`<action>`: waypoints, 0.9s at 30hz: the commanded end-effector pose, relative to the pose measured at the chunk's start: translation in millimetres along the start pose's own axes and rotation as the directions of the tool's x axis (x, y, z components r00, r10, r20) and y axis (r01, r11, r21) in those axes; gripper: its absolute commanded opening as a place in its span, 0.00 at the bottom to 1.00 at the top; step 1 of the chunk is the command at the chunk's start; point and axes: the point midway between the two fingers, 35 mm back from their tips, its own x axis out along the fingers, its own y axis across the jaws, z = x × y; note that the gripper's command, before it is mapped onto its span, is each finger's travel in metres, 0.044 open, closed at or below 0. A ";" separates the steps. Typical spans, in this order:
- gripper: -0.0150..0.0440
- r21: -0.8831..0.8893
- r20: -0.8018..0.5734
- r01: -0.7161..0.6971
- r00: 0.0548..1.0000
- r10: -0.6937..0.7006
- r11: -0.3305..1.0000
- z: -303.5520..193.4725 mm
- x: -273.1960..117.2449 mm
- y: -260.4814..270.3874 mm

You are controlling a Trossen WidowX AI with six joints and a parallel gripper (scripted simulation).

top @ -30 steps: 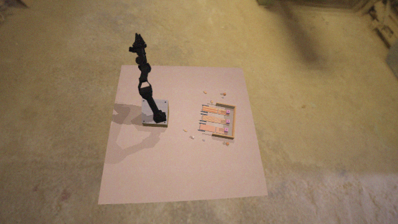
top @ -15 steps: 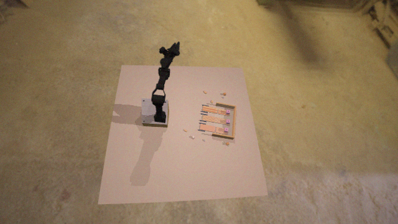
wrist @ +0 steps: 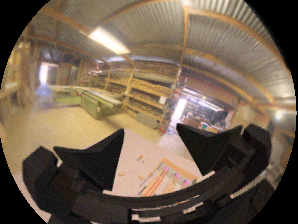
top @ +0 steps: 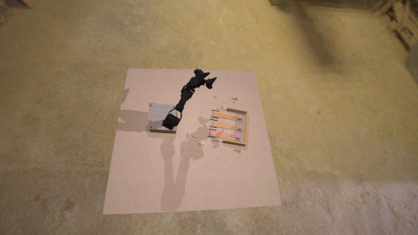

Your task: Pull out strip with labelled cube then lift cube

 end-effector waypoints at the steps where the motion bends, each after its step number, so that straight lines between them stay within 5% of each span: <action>1: 0.93 0.109 -0.177 0.071 0.983 -0.051 0.992 -62.0 -6.3 -33.6; 14: 0.93 0.290 -0.665 0.458 0.728 -0.167 0.840 -242.1 -85.0 -104.9; 25: 0.93 0.291 -0.685 0.479 0.709 -0.169 0.828 -249.6 -90.8 -106.6; 27: 0.84 0.296 -0.700 0.478 0.697 -0.153 0.827 -252.1 -86.0 -106.7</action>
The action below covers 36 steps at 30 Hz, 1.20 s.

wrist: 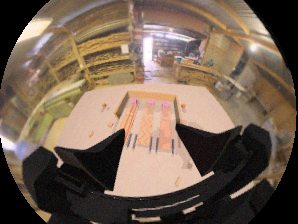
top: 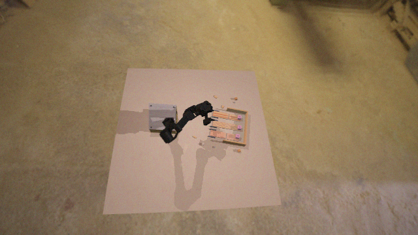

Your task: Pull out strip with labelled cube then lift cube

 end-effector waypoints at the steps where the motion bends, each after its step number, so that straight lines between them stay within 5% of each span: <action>1: 0.80 0.014 -0.057 -0.002 0.998 0.003 1.000 0.1 10.7 1.8; 13: 0.26 0.120 -0.510 0.034 0.860 0.032 0.992 -11.4 89.2 14.4; 24: 0.25 0.149 -0.810 0.202 0.586 0.003 0.968 -44.2 125.9 11.2; 36: 0.25 0.149 -0.814 0.205 0.581 0.002 0.967 -51.4 129.4 12.2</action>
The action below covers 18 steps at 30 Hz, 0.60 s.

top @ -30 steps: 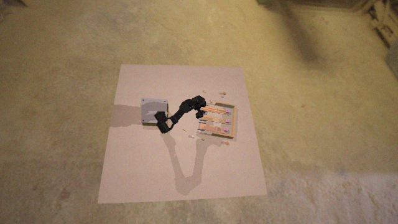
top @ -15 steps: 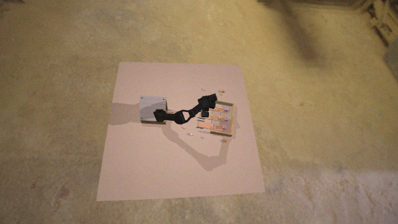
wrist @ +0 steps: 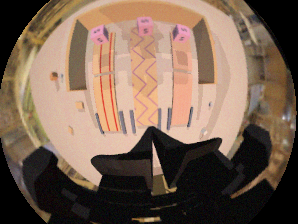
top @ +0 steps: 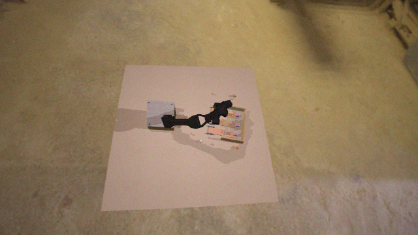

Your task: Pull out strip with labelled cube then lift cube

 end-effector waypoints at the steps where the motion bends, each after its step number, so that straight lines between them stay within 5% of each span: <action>1: 0.25 0.012 0.001 -0.005 1.000 0.005 1.000 2.9 4.9 1.1; 18: 0.25 0.012 0.001 -0.005 1.000 0.004 1.000 3.4 33.2 1.4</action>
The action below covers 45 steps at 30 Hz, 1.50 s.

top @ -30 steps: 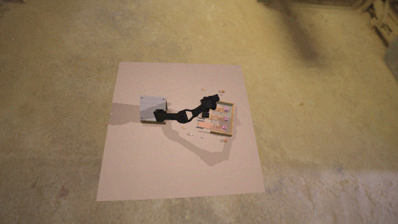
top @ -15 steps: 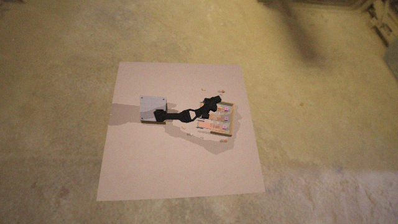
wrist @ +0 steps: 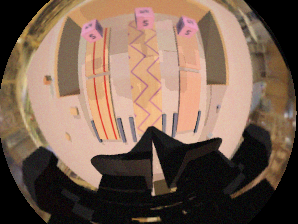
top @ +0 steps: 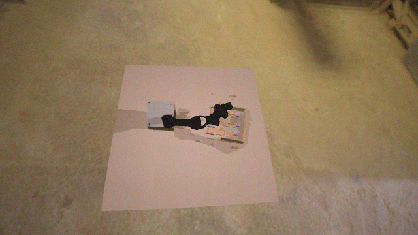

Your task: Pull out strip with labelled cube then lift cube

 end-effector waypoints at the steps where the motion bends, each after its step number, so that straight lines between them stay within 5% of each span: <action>1: 0.25 -0.012 -0.003 0.006 1.000 -0.006 1.000 -3.0 8.2 0.2; 45: 0.25 -0.012 -0.003 0.009 1.000 -0.009 1.000 -6.9 40.6 -1.0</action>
